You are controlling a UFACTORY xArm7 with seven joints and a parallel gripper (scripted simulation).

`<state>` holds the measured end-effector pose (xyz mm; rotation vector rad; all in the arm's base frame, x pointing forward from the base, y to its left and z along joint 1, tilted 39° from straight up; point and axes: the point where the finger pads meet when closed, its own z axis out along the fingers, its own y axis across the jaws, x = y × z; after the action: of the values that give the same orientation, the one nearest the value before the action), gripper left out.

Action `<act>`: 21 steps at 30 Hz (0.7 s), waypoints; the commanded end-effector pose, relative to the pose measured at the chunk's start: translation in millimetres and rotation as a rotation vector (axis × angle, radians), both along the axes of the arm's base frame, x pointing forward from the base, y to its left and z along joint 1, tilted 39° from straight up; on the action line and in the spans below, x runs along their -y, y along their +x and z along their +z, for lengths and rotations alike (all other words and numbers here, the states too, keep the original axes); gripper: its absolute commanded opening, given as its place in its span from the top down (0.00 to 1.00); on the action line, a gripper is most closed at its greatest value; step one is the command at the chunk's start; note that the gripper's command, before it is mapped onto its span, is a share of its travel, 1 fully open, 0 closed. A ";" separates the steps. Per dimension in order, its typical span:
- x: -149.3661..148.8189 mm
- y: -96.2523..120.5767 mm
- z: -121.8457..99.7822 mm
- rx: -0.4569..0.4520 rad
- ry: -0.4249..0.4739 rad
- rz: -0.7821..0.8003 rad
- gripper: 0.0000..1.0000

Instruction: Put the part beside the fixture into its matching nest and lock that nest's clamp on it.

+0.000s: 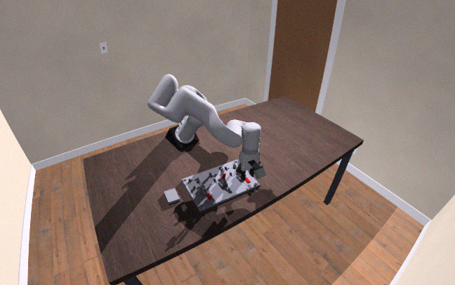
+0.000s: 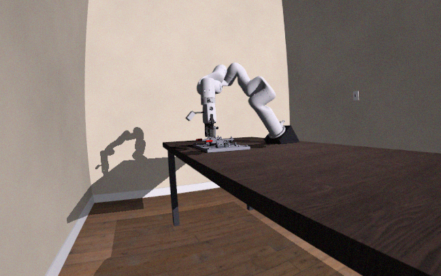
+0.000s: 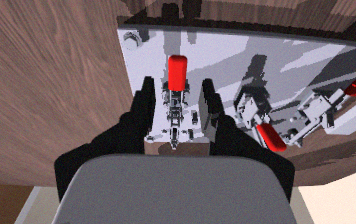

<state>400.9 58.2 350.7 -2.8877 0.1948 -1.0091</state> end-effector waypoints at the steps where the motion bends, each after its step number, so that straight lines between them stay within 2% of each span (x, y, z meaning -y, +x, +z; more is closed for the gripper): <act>1: -0.4 2.3 -0.2 0.004 0.001 0.000 0.53; 21: -0.6 4.8 -3.1 0.004 0.001 0.000 0.53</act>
<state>403.5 58.5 348.5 -2.8867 0.1951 -1.0102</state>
